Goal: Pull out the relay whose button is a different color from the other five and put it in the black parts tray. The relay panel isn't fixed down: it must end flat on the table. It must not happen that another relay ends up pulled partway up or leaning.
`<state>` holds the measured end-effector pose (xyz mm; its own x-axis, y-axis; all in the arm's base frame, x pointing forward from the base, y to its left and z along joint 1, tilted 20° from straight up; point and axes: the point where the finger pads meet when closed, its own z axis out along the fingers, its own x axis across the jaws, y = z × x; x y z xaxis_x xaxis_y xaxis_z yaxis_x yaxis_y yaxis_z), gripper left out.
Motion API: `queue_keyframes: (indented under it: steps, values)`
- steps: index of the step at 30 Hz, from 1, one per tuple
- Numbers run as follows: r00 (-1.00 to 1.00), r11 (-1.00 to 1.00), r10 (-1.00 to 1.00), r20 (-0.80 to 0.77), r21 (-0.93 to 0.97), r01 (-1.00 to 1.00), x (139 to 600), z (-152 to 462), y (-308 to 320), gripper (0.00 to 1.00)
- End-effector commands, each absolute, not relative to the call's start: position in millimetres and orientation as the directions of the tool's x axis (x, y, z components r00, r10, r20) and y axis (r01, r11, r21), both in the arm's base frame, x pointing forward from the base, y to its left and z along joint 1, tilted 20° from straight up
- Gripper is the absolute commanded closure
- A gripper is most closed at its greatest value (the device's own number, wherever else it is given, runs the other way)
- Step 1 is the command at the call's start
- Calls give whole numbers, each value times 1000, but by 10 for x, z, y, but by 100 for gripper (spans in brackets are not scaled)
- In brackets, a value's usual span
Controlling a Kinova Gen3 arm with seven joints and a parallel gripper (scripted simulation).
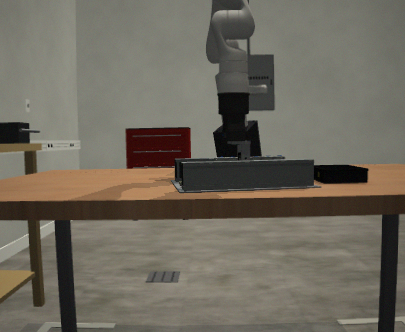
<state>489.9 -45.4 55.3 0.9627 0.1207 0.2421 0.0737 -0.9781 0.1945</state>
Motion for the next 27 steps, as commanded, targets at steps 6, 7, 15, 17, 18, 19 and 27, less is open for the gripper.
queue_keyframes:
  steps: [6, 7, 15, 17, 18, 19, 27]
  values:
    - [956, -979, 126, 265, 192, 76, 4923, 582, -435, 100]
    - [956, -979, 126, 265, 192, 76, 4923, 582, -435, 100]
    - [952, -978, 129, 279, 192, 77, 4919, 581, -435, 100]
    - [950, -978, 131, 284, 192, 77, 4918, 581, -435, 100]
    - [949, -978, 131, 286, 192, 77, 4917, 581, -435, 100]
    - [949, -978, 131, 288, 192, 77, 4916, 581, -435, 100]
    - [946, -978, 133, 295, 192, 77, 4914, 581, -436, 100]
